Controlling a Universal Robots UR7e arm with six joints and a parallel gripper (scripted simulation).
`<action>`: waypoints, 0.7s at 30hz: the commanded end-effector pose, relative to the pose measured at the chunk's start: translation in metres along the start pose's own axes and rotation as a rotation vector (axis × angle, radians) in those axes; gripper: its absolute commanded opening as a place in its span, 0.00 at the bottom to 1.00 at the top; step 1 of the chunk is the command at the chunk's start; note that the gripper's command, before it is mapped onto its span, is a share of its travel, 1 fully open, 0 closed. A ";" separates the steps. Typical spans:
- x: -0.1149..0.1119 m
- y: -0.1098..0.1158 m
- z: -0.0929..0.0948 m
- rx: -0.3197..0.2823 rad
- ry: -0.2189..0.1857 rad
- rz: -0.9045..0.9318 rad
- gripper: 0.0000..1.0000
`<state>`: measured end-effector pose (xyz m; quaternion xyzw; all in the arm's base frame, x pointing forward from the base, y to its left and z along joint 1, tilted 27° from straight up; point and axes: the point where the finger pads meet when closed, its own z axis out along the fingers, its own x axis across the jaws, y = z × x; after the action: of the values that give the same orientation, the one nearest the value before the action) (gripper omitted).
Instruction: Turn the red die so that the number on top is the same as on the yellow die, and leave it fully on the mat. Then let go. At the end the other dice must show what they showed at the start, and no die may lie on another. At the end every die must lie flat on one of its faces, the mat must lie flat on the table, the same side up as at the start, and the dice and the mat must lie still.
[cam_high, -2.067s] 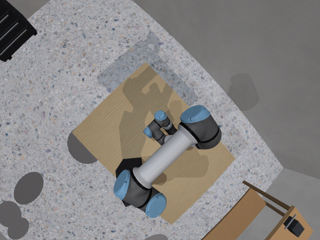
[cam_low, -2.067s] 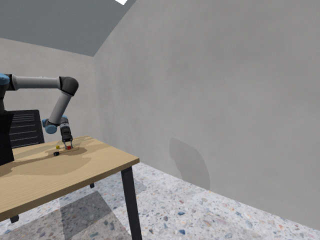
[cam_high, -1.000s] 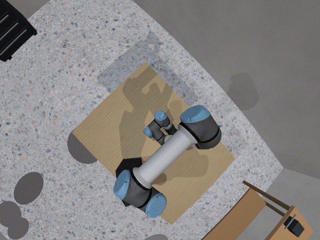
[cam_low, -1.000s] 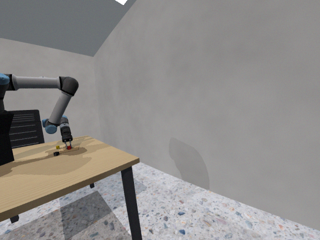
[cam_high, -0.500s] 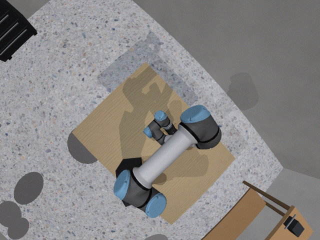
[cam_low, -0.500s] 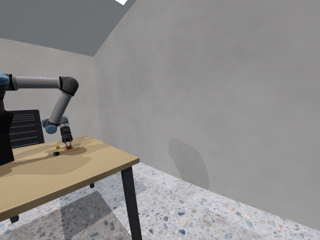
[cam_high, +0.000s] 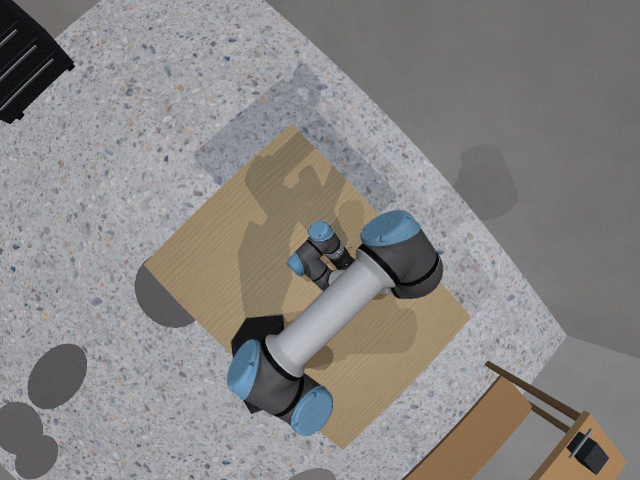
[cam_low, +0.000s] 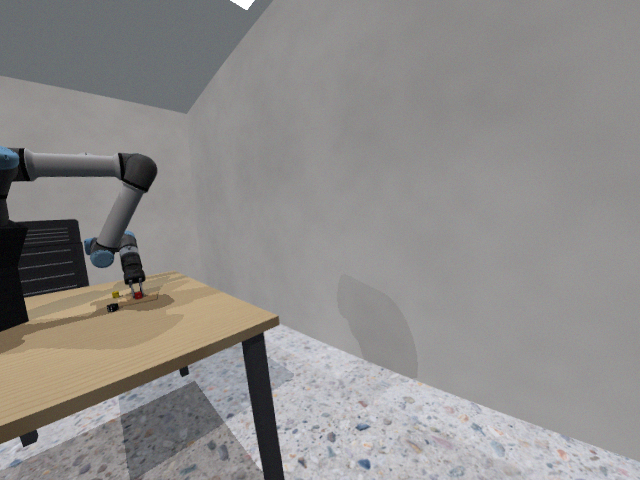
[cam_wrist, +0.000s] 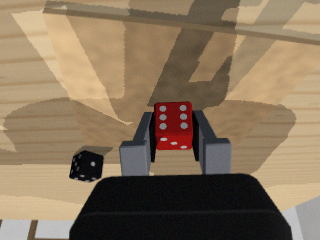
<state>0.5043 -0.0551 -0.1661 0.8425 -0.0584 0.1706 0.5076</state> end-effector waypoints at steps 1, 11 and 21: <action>0.000 0.006 -0.006 0.000 0.000 0.001 0.49; 0.000 0.028 -0.028 0.000 0.000 0.001 0.49; 0.000 0.048 -0.048 0.000 0.000 0.001 0.49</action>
<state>0.4858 -0.0408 -0.1180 0.8424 -0.0581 0.1730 0.5070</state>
